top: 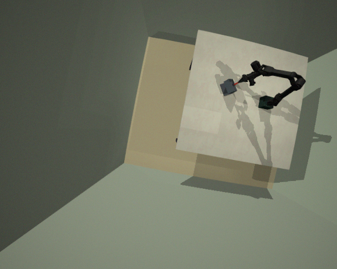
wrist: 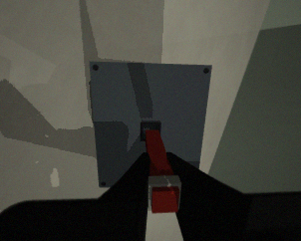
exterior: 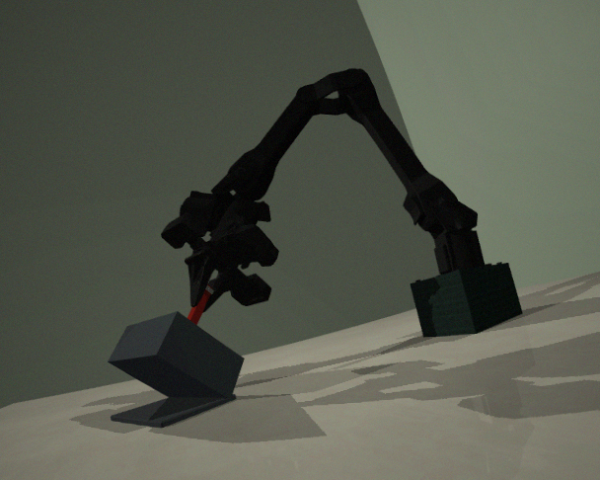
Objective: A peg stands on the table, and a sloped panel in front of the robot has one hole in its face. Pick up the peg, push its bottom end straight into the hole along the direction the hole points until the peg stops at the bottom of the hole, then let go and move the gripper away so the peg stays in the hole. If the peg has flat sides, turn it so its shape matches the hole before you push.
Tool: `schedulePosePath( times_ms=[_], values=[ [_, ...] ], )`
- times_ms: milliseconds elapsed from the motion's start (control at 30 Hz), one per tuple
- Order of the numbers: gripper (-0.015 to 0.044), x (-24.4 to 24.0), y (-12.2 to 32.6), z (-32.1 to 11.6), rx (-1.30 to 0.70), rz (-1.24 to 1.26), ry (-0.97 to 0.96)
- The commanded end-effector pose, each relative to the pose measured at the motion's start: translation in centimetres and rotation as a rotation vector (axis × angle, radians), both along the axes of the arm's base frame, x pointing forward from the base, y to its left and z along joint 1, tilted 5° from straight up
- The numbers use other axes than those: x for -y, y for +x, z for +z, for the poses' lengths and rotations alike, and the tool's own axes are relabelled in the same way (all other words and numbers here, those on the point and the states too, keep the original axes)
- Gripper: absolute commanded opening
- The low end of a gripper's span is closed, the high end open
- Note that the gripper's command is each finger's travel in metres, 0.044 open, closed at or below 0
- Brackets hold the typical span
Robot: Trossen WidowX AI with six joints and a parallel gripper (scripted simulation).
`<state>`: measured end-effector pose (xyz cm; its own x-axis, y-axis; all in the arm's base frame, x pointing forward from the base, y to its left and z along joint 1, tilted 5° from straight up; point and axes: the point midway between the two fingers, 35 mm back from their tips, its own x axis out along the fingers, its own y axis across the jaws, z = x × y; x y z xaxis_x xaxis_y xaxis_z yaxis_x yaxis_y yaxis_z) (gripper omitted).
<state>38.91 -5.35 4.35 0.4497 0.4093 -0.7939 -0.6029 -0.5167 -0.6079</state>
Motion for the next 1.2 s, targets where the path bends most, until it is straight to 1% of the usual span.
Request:
schedulePosePath(
  times_ms=[0,1167],
  values=[
    [0.0,0.0,0.0,0.1,0.001,0.002,-0.001],
    [0.0,-0.8,1.0,-1.8,0.002,0.002,0.0]
  ],
)
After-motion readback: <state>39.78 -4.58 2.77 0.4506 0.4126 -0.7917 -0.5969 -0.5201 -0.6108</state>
